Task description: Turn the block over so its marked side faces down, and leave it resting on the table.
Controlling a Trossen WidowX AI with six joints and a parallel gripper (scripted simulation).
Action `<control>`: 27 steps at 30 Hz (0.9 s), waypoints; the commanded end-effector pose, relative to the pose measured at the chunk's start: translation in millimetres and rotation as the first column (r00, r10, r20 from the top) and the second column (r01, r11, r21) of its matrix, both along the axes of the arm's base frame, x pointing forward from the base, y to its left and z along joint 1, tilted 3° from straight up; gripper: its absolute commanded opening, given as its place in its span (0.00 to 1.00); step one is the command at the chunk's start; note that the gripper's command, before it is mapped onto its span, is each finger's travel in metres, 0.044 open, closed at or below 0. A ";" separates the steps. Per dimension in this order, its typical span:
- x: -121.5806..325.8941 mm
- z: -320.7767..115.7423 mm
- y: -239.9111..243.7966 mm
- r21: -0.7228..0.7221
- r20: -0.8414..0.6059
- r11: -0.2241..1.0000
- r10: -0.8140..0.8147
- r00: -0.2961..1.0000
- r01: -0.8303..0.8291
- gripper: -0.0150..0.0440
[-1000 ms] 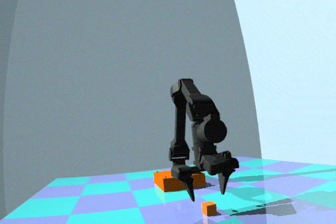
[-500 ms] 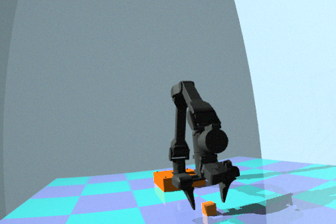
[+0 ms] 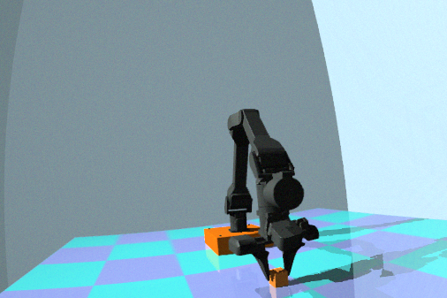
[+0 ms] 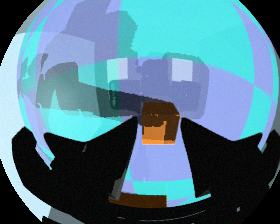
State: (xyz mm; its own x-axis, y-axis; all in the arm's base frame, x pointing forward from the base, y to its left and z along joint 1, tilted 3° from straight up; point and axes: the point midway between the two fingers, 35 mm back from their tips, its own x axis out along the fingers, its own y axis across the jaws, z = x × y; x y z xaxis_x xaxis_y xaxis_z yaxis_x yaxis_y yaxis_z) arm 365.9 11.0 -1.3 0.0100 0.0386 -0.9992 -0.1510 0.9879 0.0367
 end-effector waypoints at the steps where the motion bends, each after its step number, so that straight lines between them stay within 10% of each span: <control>1: -0.4 -1.1 -0.3 -0.002 -0.002 1.000 -0.005 1.000 0.005 0.45; 27: 0.1 27.7 -1.4 0.001 0.020 1.000 -0.006 1.000 0.006 0.25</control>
